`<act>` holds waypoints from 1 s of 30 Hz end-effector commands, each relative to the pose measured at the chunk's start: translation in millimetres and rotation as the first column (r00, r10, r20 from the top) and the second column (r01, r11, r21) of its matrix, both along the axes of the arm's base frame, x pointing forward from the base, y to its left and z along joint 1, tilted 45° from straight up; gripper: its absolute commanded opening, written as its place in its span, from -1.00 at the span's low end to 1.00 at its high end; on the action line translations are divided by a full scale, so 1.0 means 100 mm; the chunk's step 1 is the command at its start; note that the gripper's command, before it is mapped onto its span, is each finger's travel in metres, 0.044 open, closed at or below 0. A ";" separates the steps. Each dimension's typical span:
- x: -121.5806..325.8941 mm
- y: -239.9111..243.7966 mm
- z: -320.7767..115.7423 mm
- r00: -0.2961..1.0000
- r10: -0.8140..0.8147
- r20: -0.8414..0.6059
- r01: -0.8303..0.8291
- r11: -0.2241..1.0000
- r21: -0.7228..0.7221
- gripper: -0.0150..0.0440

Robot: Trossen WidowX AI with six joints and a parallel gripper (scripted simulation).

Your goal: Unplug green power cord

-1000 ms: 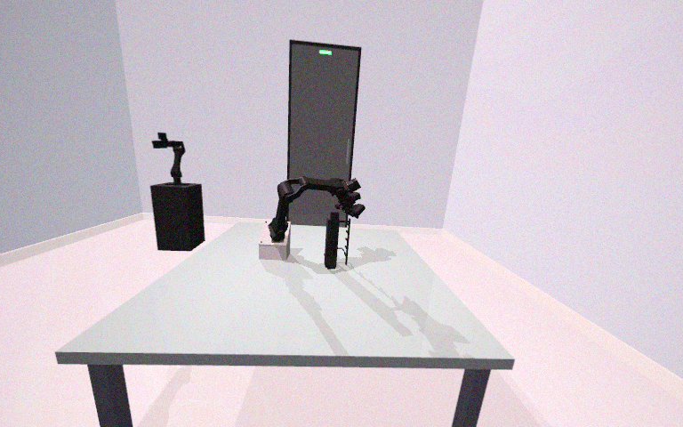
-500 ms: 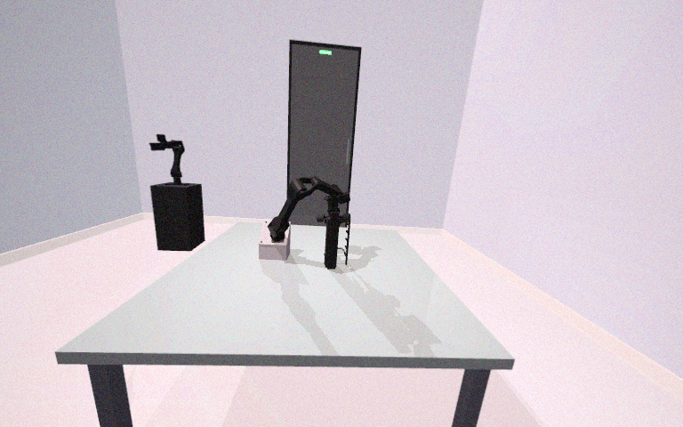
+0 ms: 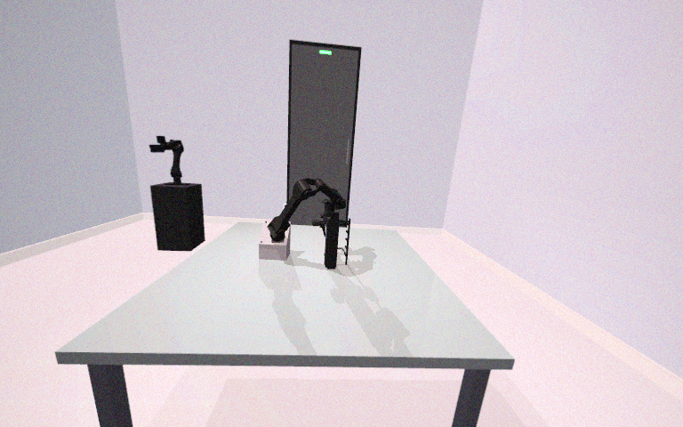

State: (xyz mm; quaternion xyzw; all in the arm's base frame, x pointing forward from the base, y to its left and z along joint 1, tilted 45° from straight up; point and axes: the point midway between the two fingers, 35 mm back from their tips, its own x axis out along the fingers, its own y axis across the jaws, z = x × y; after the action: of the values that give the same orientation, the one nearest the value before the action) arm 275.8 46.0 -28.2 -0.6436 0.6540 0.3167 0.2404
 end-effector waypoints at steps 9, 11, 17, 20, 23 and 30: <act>0.02 -0.12 0.11 1.000 0.006 -0.007 -0.006 1.000 -0.005 0.05; 0.02 -0.14 0.14 1.000 0.006 -0.007 -0.006 1.000 -0.005 0.05; 0.03 -0.22 0.20 1.000 0.006 -0.007 -0.006 1.000 -0.006 0.05; 0.03 -0.25 0.24 1.000 0.006 -0.007 -0.006 1.000 -0.006 0.05; 0.03 -0.29 0.27 1.000 0.006 -0.007 -0.006 1.000 -0.007 0.05; 0.03 -0.30 0.27 1.000 0.006 -0.007 -0.006 1.000 -0.007 0.05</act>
State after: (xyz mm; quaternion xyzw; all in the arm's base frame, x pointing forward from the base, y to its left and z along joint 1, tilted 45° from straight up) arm 280.0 17.9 -2.1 -0.6441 0.6543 0.3164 0.2384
